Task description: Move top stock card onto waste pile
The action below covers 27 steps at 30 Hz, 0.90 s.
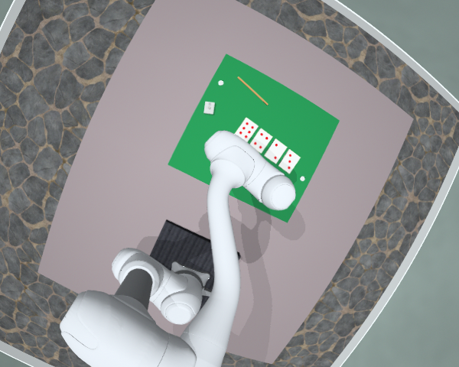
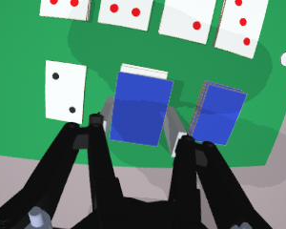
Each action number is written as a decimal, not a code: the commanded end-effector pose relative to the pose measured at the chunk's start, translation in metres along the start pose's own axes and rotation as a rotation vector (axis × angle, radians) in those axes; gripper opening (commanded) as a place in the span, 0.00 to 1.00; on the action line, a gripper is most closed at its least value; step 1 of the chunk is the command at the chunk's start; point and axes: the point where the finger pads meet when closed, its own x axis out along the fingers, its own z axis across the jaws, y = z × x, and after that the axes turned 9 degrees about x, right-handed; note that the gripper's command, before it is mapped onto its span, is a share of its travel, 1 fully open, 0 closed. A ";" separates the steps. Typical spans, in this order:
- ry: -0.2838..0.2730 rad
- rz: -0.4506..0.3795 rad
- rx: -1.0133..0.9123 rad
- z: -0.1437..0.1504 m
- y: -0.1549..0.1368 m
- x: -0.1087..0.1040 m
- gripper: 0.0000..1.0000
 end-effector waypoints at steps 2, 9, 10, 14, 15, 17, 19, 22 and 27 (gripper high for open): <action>0.000 0.000 0.000 0.000 0.000 0.009 0.43; 0.000 0.000 0.000 0.000 0.000 0.018 0.43; 0.000 0.000 0.000 0.000 0.000 0.020 0.43; 0.000 0.000 0.000 0.000 0.000 0.026 0.43; 0.000 0.000 0.000 0.000 0.000 0.027 0.43; 0.000 0.000 0.000 0.000 0.000 0.030 0.43; 0.000 0.000 0.000 0.000 0.000 0.032 0.43; 0.000 0.000 0.000 0.000 0.000 0.034 0.43; 0.000 0.000 0.000 0.000 0.000 0.035 0.43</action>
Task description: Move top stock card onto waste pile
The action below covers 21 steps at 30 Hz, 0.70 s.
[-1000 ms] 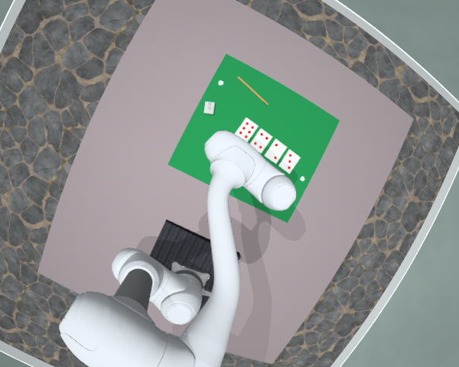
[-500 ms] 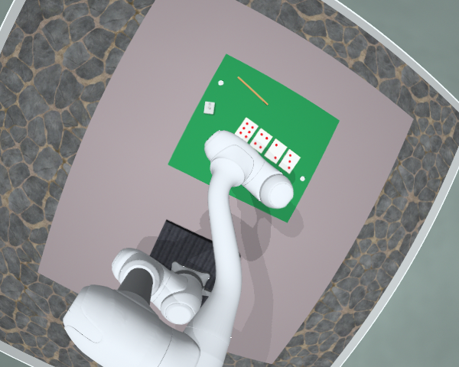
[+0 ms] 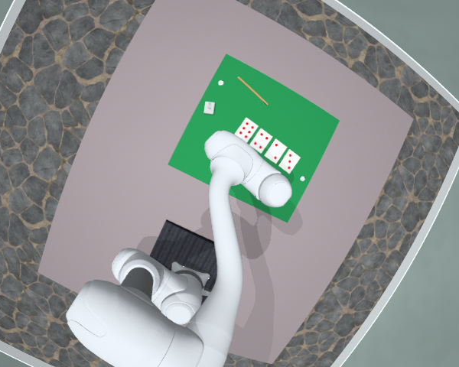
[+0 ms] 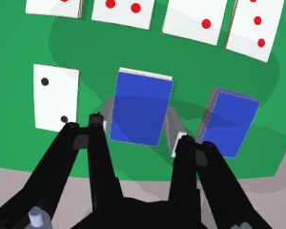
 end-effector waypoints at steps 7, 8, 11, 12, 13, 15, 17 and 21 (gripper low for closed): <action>0.000 0.000 0.000 0.000 0.000 0.001 0.43; 0.000 0.000 0.000 0.000 0.000 0.001 0.43; 0.000 0.000 0.000 0.000 0.000 0.001 0.43; 0.000 0.000 0.000 0.000 0.000 0.001 0.43; 0.000 0.000 0.000 0.000 0.000 0.001 0.43; 0.000 0.000 0.000 0.000 0.000 0.001 0.43; 0.000 0.000 0.000 0.000 0.000 0.002 0.43; 0.000 0.000 0.000 0.000 0.000 0.004 0.43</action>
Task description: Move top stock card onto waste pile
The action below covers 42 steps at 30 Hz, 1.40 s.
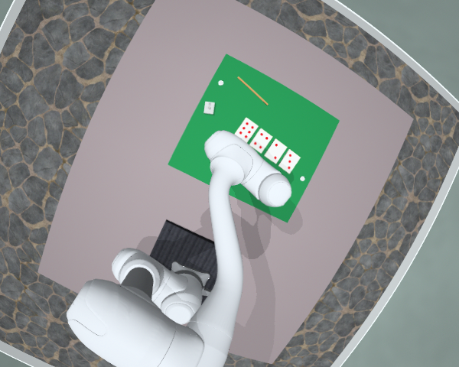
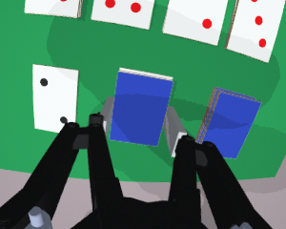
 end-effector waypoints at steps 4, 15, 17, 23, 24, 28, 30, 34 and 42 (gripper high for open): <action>0.000 0.000 0.000 0.000 0.000 0.004 0.43; 0.000 0.000 0.000 0.000 0.000 0.004 0.43; 0.000 0.000 0.000 0.000 0.000 0.004 0.50; 0.000 0.000 0.000 0.000 0.000 0.004 0.50; 0.000 0.000 0.000 0.000 0.000 0.004 0.50; 0.000 0.000 0.000 0.000 0.000 0.004 0.50; 0.000 0.000 0.000 0.000 0.000 0.004 0.50; 0.000 0.000 0.000 0.000 0.000 0.004 0.50; 0.000 0.000 0.000 0.000 0.000 0.004 0.50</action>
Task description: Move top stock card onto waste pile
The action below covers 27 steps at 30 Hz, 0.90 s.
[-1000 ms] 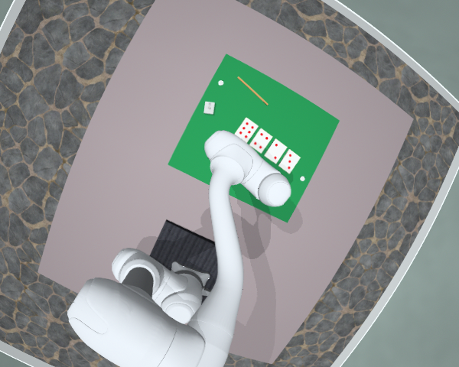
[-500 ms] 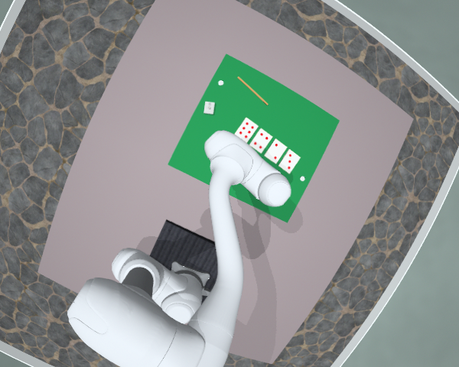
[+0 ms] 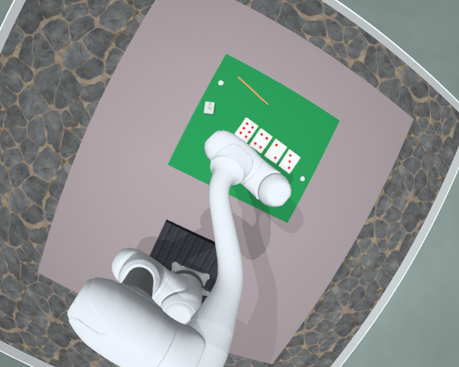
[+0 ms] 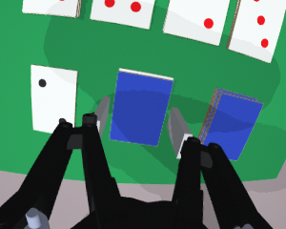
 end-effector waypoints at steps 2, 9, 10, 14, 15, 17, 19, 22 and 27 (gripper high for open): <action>0.000 0.000 0.000 0.000 0.000 0.000 0.50; 0.000 0.000 0.000 0.000 0.000 0.000 0.50; 0.000 0.000 0.000 0.000 0.000 0.000 0.50; 0.000 0.000 0.000 0.000 0.000 -0.003 0.50; 0.000 0.000 0.000 0.000 0.000 -0.005 0.50; 0.000 0.000 0.000 0.000 0.000 -0.009 0.50; 0.000 0.000 0.000 0.000 0.000 -0.012 0.50; 0.000 0.000 0.000 0.000 0.000 -0.019 0.50; 0.000 0.000 0.000 0.000 0.000 -0.042 0.50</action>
